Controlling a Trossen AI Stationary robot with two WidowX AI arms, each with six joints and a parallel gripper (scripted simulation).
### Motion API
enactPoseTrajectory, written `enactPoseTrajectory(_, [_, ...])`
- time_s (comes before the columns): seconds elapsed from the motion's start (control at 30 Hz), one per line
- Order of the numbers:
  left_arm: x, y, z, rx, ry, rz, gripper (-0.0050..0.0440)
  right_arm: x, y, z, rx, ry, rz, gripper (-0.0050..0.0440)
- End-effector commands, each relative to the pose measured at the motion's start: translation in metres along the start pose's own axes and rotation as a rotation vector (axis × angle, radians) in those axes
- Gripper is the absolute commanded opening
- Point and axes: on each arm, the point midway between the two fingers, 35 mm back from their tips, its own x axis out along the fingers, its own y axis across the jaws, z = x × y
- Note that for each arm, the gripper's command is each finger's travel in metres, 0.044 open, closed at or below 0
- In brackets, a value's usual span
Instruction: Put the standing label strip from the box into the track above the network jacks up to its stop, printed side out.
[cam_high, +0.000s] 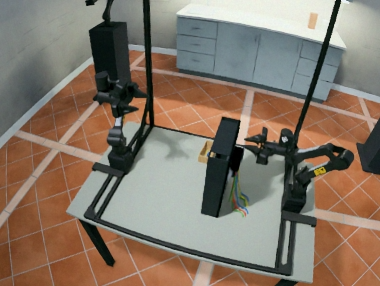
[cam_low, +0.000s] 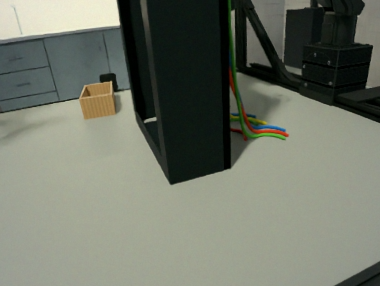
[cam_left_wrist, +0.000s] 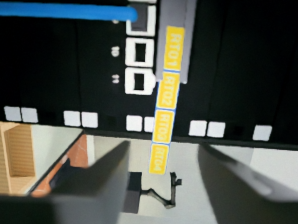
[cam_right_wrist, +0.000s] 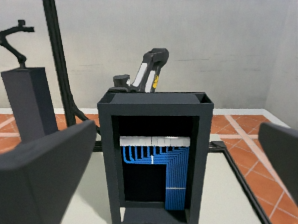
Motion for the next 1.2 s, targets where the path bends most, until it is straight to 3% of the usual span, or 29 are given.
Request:
enactPoseTrajectory(0.0, [0.001, -0.005, -0.001, -0.007, 0.001, -0.012, 0.0288, 0.000, 0.002, 0.004, -0.012, -0.002, 0.000, 0.0440])
enactPoseTrajectory(0.2, [-0.003, -0.001, 0.002, 0.000, 0.000, -0.002, 0.0432, 0.000, 0.002, 0.004, -0.012, -0.002, 0.000, 0.0440])
enactPoseTrajectory(0.6, [-0.026, 0.002, 0.016, 0.019, 0.002, 0.013, 0.0440, 0.000, 0.002, 0.004, -0.012, -0.002, 0.000, 0.0440])
enactPoseTrajectory(0.83, [-0.025, 0.002, 0.017, 0.018, 0.000, 0.011, 0.0272, 0.000, 0.002, 0.004, -0.012, -0.002, 0.000, 0.0440])
enactPoseTrajectory(0.9, [-0.025, 0.002, 0.017, 0.018, 0.000, 0.011, 0.0272, 0.000, 0.002, 0.004, -0.012, -0.002, 0.000, 0.0440])
enactPoseTrajectory(1.17, [-0.024, -0.002, 0.016, 0.012, 0.000, 0.004, 0.0080, 0.000, 0.002, 0.004, -0.012, -0.002, 0.000, 0.0440])
